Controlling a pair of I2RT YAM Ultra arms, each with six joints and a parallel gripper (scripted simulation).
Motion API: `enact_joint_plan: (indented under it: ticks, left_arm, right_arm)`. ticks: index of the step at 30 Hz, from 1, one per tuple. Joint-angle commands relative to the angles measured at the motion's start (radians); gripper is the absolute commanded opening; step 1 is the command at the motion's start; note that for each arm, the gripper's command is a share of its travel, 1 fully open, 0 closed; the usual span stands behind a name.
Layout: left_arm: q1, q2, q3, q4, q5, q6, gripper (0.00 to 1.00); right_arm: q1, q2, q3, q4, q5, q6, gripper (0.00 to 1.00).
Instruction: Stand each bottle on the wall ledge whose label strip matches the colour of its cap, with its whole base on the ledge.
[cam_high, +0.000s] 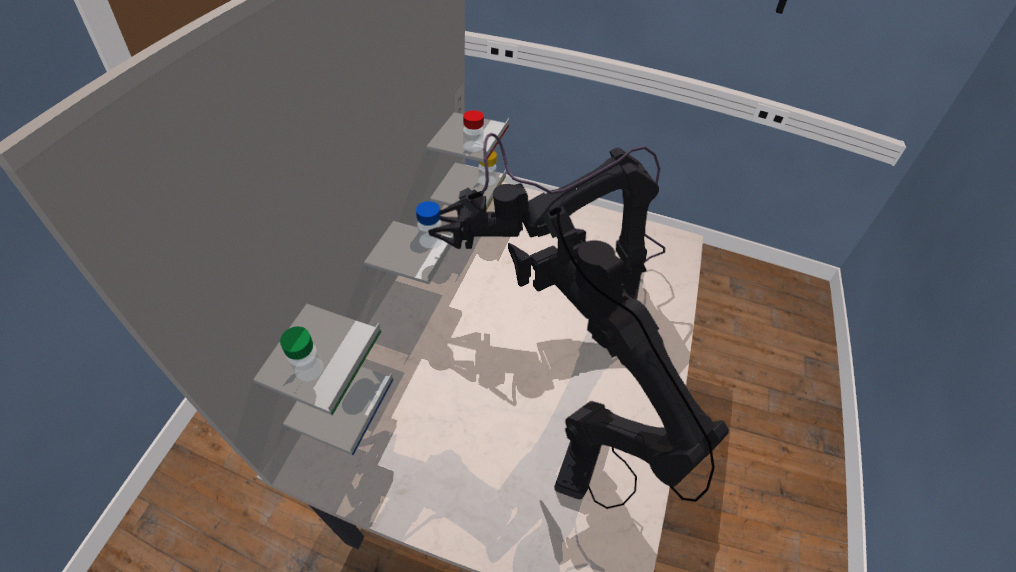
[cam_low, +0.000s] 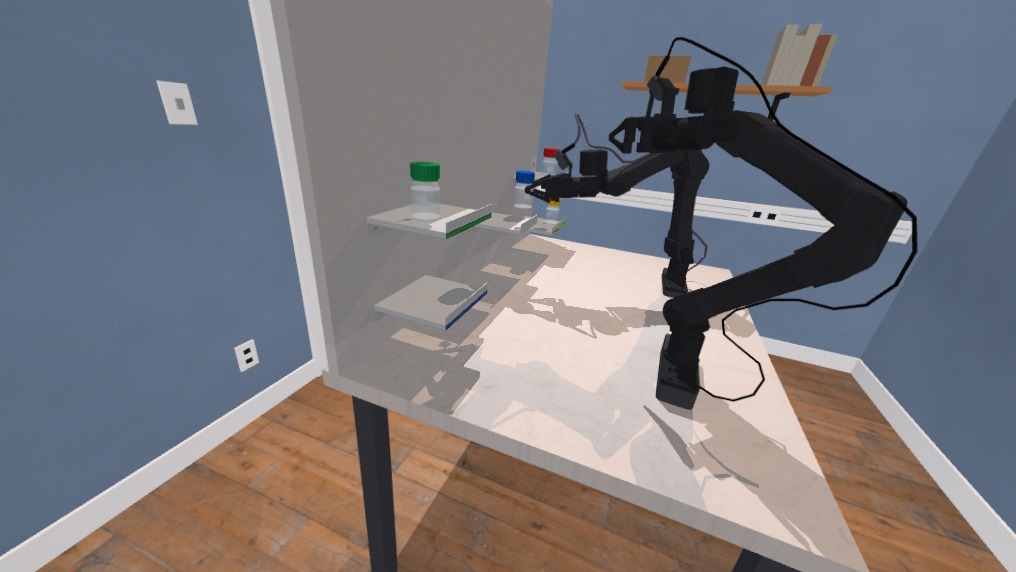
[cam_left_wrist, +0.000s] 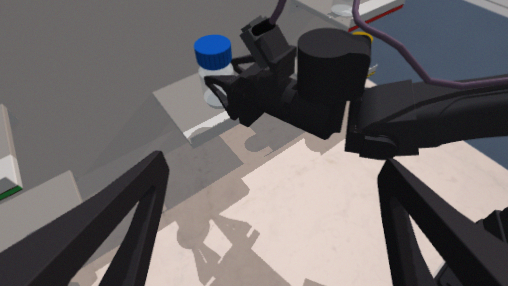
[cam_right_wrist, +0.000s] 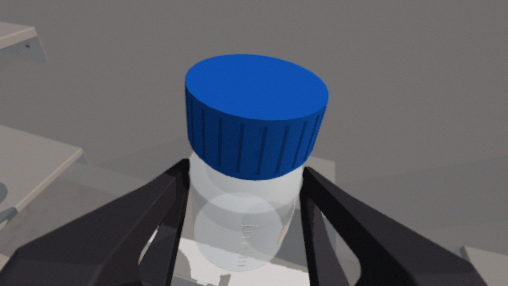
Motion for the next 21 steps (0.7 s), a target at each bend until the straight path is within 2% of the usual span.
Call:
enact_joint_plan:
  ticks: [1, 21]
  left_arm:
    - [0.004, -0.001, 0.016, -0.003, 0.004, 0.002, 1.0]
    - [0.004, -0.001, 0.016, -0.003, 0.004, 0.002, 1.0]
  right_arm:
    - [-0.018, 0.022, 0.067, 0.042, -0.02, -0.004, 0.5]
    - [-0.02, 0.032, 0.076, 0.061, -0.021, -0.005, 0.5]
